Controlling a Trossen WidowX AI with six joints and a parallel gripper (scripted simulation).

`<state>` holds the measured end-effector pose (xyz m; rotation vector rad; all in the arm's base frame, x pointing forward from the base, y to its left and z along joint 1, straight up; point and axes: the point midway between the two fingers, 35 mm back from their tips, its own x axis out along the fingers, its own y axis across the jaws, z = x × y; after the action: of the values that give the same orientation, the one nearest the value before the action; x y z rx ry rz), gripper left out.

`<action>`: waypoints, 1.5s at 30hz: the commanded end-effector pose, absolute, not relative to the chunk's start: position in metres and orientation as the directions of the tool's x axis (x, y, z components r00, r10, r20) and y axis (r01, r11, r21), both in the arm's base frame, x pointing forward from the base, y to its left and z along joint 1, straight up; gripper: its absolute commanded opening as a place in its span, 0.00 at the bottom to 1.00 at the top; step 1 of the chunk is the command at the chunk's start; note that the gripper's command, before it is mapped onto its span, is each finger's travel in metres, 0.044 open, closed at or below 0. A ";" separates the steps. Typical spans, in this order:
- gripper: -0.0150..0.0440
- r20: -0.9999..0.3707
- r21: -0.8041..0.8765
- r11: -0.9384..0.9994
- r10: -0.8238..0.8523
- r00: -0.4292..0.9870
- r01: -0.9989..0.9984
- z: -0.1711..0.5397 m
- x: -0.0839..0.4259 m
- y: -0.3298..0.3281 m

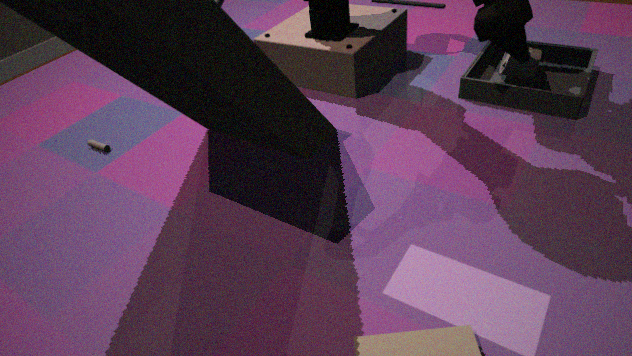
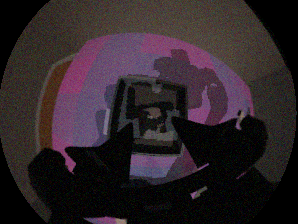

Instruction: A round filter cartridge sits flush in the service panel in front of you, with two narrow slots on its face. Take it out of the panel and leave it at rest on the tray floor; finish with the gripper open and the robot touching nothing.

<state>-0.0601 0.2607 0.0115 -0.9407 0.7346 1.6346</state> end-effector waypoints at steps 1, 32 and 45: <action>0.97 -0.865 0.003 -0.248 0.485 -0.127 -0.969 0.012 -0.060 0.261; 1.00 -0.863 0.003 -0.248 0.489 -0.128 -0.969 0.068 -0.061 0.264; 1.00 -0.863 0.003 -0.248 0.489 -0.128 -0.969 0.068 -0.061 0.264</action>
<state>-0.0606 0.2631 0.0676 -0.9388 0.7327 1.6352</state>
